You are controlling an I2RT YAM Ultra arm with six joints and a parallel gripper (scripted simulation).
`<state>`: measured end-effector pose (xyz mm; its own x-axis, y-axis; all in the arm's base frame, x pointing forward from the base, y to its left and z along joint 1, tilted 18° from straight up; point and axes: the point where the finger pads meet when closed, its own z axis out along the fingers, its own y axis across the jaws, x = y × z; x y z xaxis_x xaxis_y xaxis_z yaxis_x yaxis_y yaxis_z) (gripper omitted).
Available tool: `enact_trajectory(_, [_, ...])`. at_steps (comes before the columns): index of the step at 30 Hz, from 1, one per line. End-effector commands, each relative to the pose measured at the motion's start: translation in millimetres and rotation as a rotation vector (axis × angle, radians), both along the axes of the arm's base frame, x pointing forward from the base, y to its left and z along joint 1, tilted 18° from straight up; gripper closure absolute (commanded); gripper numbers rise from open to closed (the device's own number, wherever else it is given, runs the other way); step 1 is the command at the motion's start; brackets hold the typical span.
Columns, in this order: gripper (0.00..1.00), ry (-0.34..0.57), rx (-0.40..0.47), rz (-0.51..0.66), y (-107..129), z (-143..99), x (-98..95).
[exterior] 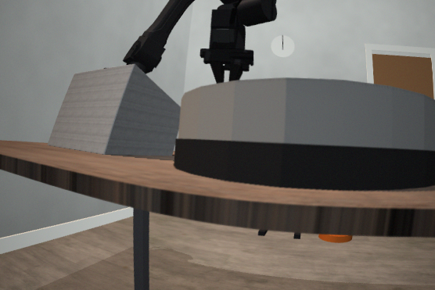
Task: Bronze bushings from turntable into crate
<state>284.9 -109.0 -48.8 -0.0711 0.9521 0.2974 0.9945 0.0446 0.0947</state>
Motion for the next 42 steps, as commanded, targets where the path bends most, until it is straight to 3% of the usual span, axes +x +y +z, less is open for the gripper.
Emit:
enact_trajectory(1, [0.87,-0.023,-0.018,-0.008,-5.0,11.3,6.6])
enact_trajectory(42, [0.87,0.002,-0.003,-0.002,4.0,6.9,-2.9])
